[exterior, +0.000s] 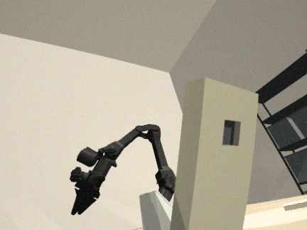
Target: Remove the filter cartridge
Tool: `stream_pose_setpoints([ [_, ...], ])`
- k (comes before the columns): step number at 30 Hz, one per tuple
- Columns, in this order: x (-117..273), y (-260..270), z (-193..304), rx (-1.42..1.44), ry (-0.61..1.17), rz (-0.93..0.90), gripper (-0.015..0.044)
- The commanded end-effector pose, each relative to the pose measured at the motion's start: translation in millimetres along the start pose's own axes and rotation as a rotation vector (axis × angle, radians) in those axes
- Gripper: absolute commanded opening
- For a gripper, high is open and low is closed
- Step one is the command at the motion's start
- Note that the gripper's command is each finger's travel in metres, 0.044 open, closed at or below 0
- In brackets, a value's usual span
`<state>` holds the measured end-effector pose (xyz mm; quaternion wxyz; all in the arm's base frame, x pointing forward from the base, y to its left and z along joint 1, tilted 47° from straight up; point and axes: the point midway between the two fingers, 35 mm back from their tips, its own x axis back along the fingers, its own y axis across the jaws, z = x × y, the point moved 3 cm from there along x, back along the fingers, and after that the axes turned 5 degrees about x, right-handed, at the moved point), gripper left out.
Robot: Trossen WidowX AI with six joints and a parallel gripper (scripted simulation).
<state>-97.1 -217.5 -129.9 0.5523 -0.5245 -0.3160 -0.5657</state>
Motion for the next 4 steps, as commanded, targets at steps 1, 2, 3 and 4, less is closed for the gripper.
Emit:
stream_pose_setpoints([
  [1,-0.3,-0.1,1.1,0.002,0.002,0.000,0.0440],
  [2,-0.3,-0.1,1.1,0.002,0.002,0.000,0.0440],
  [3,-0.3,-0.1,1.1,0.002,0.002,0.000,0.0440],
  [4,-0.3,-0.1,1.1,0.002,0.002,0.000,0.0440],
])
